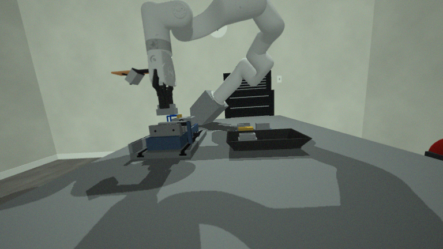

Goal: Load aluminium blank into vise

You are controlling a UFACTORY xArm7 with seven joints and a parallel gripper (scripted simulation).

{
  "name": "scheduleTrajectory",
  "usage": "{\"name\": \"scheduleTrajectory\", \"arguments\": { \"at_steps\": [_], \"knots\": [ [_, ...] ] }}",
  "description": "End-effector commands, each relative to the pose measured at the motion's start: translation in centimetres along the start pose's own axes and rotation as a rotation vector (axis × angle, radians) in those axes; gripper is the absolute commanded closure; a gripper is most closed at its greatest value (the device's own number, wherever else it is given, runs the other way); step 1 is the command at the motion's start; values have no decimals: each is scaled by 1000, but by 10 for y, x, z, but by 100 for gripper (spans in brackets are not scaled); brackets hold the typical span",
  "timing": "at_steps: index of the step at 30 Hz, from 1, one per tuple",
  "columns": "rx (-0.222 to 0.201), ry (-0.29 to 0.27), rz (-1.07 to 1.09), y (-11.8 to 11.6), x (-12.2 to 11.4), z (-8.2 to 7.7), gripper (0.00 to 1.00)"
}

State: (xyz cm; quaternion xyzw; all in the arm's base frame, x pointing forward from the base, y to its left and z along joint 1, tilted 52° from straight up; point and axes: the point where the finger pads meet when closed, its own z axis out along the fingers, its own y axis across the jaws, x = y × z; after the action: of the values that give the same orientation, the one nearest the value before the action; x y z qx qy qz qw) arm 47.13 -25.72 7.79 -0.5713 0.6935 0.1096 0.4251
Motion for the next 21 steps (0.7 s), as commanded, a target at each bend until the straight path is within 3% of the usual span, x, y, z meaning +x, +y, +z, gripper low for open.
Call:
{"name": "scheduleTrajectory", "arguments": {
  "at_steps": [1,4,18,20,21],
  "knots": [
    [3,5,0,-7,-14,-2,100],
    [2,6,1,-10,-21,-2,100],
    [-7,10,11,-38,-143,2,100],
    [-7,10,11,-38,-143,2,100],
    [-8,10,11,-39,-160,2,100]
  ]
}}
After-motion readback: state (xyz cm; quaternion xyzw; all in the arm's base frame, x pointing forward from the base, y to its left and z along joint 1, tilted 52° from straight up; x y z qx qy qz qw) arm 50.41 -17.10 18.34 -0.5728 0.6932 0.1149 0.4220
